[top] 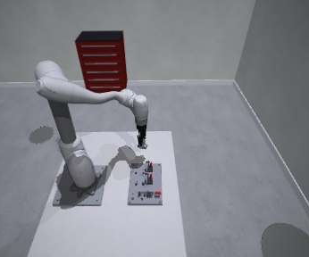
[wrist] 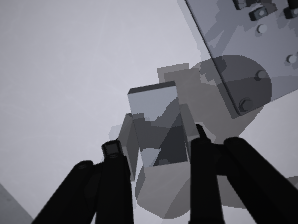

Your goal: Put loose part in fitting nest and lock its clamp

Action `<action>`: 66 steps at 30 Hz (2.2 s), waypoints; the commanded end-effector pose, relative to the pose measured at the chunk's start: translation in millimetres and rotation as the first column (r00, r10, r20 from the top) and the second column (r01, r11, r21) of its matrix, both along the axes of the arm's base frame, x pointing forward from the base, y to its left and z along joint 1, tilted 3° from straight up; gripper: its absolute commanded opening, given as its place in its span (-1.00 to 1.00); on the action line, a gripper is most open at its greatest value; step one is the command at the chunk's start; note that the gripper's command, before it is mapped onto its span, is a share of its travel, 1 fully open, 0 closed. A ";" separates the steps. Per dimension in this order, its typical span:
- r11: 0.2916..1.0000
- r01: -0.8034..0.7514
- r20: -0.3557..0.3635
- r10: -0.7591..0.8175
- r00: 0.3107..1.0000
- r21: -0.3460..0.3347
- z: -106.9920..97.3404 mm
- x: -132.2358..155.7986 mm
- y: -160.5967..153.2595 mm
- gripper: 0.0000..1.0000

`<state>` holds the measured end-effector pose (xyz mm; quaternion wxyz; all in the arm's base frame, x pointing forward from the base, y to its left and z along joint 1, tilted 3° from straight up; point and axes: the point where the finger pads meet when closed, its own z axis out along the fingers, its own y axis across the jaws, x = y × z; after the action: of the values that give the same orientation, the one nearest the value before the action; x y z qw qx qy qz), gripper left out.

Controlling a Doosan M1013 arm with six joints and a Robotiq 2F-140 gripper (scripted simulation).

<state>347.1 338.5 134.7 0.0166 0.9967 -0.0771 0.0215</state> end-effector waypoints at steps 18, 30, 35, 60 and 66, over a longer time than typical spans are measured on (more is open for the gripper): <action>0.970 -0.244 -0.010 0.244 0.970 -0.009 0.1 0.0 0.0 -0.80; 0.949 -0.315 -0.014 0.315 0.949 -0.011 0.0 -0.1 0.0 -0.80; 0.949 -0.315 -0.014 0.315 0.949 -0.011 -0.3 -0.3 0.0 -0.80; 0.949 -0.315 -0.014 0.315 0.949 -0.011 -14.5 -8.7 -2.1 -0.80; 0.949 -0.315 -0.014 0.315 0.949 -0.011 -18.2 -10.9 -2.6 -0.80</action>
<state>336.4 335.9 116.7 0.0198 0.9962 0.0830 0.0186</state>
